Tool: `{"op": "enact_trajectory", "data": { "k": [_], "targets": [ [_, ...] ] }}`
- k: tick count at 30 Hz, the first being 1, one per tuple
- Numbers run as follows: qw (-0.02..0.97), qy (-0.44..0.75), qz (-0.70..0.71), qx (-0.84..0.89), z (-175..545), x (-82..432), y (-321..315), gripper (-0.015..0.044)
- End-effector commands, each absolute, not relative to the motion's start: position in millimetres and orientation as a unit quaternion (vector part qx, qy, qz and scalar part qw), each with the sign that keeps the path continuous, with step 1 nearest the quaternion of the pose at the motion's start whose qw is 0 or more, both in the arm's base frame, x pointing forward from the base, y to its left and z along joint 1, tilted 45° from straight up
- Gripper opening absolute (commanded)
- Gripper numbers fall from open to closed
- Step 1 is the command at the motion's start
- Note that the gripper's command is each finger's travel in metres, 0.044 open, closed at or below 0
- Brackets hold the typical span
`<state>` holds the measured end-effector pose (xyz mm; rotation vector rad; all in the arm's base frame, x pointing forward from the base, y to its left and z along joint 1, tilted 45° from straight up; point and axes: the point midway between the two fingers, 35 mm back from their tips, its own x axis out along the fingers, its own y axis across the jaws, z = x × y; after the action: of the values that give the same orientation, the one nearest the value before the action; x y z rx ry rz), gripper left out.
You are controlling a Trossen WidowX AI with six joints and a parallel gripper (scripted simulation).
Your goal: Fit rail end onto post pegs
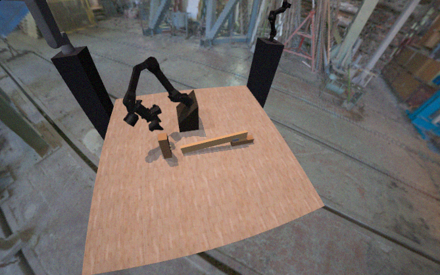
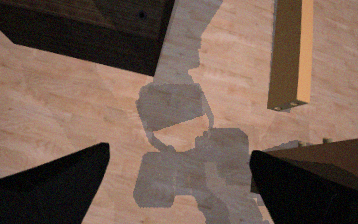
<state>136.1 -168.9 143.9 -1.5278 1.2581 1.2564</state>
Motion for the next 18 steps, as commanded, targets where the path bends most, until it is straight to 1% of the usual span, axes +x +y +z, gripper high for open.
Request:
{"op": "enact_trajectory", "data": {
  "k": [1,2,6,7,11,18],
  "targets": [
    [0.389,0.496,0.493,-0.6,144.1,136.1,-169.3,0.0426],
    [0.39,0.499,0.489,-0.599,144.5,136.1,-170.6,0.044],
    [0.404,0.535,0.452,-0.589,149.9,136.1,-184.8,0.044],
    [0.403,0.535,0.441,-0.597,151.8,142.6,-187.0,0.044],
    [0.403,0.53,0.396,-0.633,161.1,171.5,-193.2,0.044],
    [0.422,0.494,0.284,-0.706,188.6,249.9,-189.6,0.044]
  ]
}}
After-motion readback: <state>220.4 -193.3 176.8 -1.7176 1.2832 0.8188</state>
